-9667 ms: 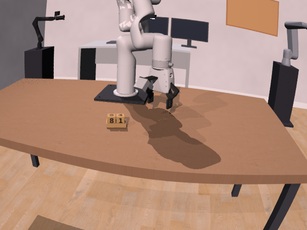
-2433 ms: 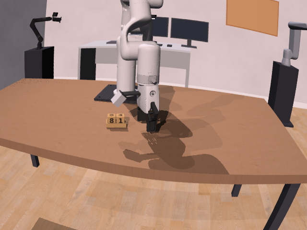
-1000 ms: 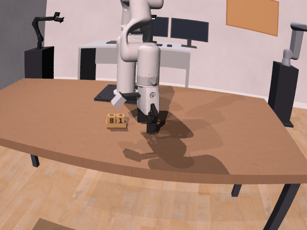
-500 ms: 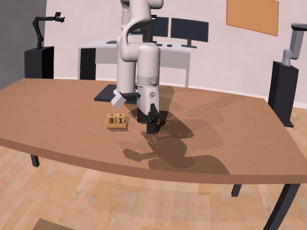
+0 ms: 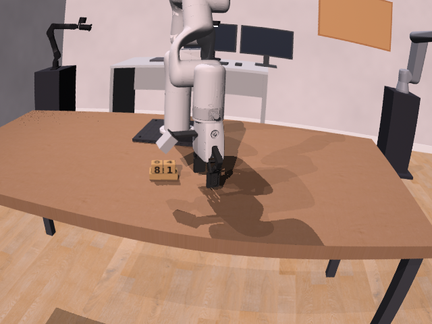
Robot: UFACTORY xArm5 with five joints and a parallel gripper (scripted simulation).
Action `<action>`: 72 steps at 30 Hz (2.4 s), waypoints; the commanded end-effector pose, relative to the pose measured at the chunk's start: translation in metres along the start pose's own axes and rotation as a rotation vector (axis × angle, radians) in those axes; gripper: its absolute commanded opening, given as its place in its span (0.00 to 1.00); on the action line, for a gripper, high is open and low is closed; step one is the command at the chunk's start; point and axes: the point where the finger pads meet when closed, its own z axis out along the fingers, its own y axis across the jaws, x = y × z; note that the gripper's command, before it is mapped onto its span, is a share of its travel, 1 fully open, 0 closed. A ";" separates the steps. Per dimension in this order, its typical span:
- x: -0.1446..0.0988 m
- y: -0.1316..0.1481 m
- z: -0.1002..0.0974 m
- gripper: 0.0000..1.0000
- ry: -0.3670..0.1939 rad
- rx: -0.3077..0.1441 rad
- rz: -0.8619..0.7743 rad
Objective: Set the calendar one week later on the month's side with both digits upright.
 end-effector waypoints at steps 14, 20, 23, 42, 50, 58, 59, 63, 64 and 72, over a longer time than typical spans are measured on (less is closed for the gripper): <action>0.000 -0.001 -0.001 1.00 0.000 0.004 0.000; 0.000 -0.001 -0.005 1.00 0.000 0.004 0.000; 0.000 -0.001 -0.014 1.00 0.000 0.004 0.000; 0.014 0.019 -0.031 1.00 0.001 0.004 -0.116; 0.018 0.026 -0.031 1.00 0.001 0.004 -0.183; 0.032 0.045 -0.031 1.00 0.001 0.005 -0.234; 0.032 0.046 -0.031 1.00 0.001 0.005 -0.240; 0.036 0.051 -0.031 1.00 0.001 0.004 -0.325; 0.037 0.053 -0.031 1.00 0.001 0.004 -0.349; 0.048 0.069 -0.031 1.00 0.002 0.005 -0.356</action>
